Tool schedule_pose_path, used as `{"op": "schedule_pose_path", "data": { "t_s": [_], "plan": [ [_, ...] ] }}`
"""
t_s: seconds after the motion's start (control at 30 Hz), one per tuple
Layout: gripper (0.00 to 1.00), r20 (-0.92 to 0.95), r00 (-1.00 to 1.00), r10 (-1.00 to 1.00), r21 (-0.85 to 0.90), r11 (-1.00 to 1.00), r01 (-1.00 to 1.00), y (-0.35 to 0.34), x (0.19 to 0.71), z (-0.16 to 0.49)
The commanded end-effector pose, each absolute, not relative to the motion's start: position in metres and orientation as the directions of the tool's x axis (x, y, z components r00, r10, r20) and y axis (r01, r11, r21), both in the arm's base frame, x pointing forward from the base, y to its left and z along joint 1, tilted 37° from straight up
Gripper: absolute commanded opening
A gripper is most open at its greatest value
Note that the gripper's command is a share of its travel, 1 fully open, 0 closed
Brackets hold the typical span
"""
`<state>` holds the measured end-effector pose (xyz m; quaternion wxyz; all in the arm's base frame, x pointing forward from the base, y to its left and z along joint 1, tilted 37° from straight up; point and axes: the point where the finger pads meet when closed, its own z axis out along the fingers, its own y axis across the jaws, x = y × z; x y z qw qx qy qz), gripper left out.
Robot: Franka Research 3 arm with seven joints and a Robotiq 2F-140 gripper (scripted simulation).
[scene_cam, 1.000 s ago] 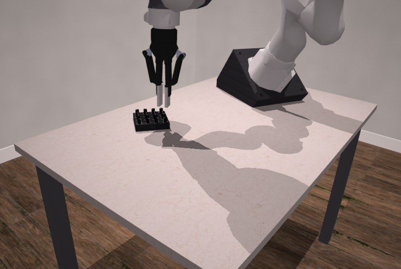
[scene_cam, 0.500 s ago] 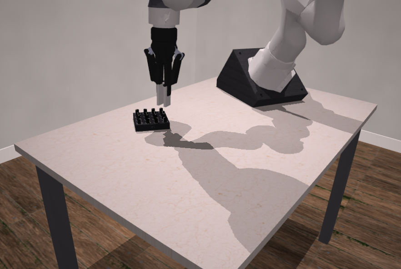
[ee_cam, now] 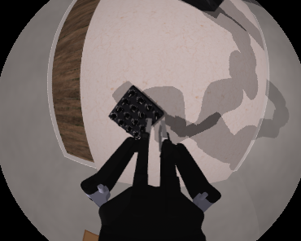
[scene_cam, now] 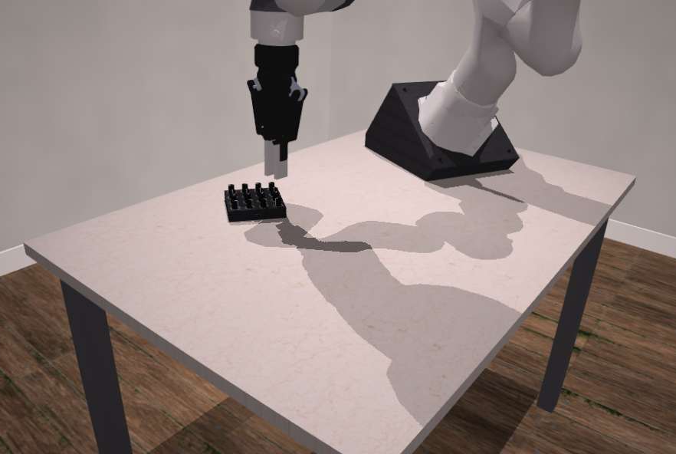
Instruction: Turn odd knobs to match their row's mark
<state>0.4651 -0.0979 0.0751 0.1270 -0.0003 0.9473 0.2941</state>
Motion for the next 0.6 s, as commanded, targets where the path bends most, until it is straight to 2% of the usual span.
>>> {"op": "schedule_pose_path", "data": {
  "t_s": [0.0,0.57],
  "plan": [
    [0.12,-0.149,-0.972,0.182,0.584,0.81,0.062,-0.0963,0.4636,0.0761],
    [0.12,-0.004,-0.928,0.373,0.603,0.741,0.295,-0.0978,0.4627,0.0784]
  ]
}}
